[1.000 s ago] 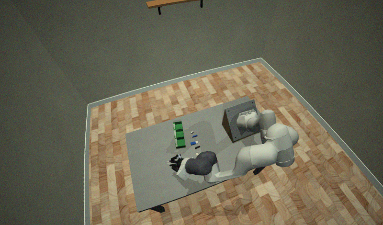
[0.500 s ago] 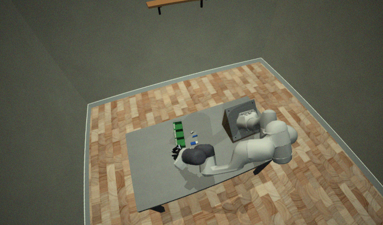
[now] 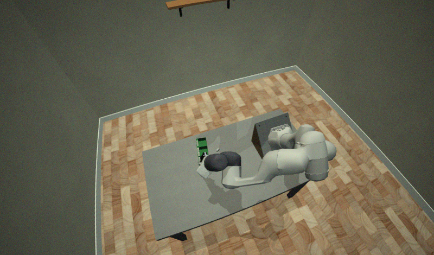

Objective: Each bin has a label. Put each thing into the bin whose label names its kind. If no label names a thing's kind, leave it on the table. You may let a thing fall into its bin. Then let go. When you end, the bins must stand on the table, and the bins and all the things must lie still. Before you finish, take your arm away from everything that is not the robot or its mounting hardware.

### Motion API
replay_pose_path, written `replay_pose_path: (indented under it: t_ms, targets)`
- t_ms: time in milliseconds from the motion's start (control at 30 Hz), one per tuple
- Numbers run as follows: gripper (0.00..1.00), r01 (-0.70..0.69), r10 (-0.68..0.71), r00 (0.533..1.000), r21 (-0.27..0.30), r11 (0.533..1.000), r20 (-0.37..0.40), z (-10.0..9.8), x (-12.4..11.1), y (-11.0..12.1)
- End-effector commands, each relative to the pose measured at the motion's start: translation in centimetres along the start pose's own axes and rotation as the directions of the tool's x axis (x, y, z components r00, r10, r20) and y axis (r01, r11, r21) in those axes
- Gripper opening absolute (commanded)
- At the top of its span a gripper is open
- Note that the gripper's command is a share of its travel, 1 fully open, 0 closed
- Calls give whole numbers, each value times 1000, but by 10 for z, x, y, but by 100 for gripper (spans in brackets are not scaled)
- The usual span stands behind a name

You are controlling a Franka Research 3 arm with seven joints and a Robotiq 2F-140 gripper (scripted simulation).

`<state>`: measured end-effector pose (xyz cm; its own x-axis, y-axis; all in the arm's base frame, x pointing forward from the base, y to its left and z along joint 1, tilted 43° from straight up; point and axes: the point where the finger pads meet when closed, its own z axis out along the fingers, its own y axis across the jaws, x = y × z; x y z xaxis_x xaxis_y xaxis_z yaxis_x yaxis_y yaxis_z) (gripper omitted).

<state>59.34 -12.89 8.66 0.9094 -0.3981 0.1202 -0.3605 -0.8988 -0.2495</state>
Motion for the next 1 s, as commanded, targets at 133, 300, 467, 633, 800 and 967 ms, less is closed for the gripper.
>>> replay_pose_path:
  t_ms: [133, 300, 467, 633, 800, 967]
  targets:
    - [5, 90, -95, 991, 64, 994, 94, 9, -34, 20]
    - [5, 93, -108, 984, 112, 989, 140, 12, -53, 34]
    - [5, 94, -123, 976, 167, 981, 177, 13, -71, 44]
    - [5, 94, -141, 969, 229, 969, 203, 12, -88, 51]
    - [5, 93, -161, 963, 294, 951, 217, 9, -103, 56]
    - [5, 93, -176, 960, 341, 935, 219, 6, -111, 58]
